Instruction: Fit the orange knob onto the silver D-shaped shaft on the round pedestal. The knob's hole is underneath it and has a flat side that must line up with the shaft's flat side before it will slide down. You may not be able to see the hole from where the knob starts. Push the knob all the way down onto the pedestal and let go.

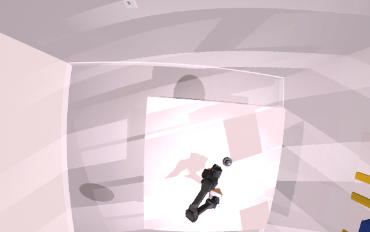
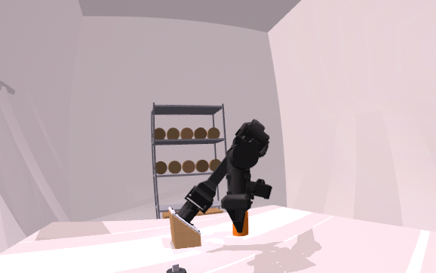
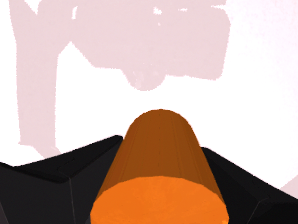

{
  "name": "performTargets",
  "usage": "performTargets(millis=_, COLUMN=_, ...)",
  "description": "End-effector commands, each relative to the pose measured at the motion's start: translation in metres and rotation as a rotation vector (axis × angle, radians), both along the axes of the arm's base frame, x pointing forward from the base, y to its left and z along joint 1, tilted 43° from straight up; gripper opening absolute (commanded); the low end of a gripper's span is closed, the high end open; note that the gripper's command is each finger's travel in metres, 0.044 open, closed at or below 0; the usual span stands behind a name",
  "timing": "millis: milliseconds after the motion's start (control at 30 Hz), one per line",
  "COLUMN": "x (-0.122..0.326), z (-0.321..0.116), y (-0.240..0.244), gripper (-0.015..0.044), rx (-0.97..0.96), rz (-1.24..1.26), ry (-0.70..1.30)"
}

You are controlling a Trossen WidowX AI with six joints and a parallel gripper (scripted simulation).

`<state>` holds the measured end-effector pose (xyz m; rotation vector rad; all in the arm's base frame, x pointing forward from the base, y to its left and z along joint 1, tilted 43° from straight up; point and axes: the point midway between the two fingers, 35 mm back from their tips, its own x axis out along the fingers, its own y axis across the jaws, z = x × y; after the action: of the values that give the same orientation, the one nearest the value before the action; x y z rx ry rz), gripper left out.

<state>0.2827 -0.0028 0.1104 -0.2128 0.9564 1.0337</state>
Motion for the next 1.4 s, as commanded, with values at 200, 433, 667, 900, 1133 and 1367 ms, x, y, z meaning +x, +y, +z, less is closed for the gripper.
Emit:
performTargets(millis=200, x=0.012, z=-0.04, y=0.032, gripper=0.0, rx=0.02, rz=0.008, ry=0.015)
performTargets(millis=433, x=0.02, z=-0.065, y=0.054, gripper=0.0, rx=0.034, rz=0.017, ry=0.018)
performTargets(millis=667, x=0.024, z=-0.07, y=0.058, gripper=0.0, rx=0.037, rz=0.019, ry=0.019)
performTargets(millis=900, x=0.025, z=-0.068, y=0.057, gripper=0.0053, rx=0.031, rz=0.02, ry=0.015)
performTargets(millis=1133, x=0.025, z=-0.068, y=0.057, gripper=0.0236, rx=0.031, rz=0.02, ry=0.015)
performTargets(millis=1367, x=0.025, z=-0.068, y=0.057, gripper=0.024, rx=0.031, rz=0.02, ry=0.015)
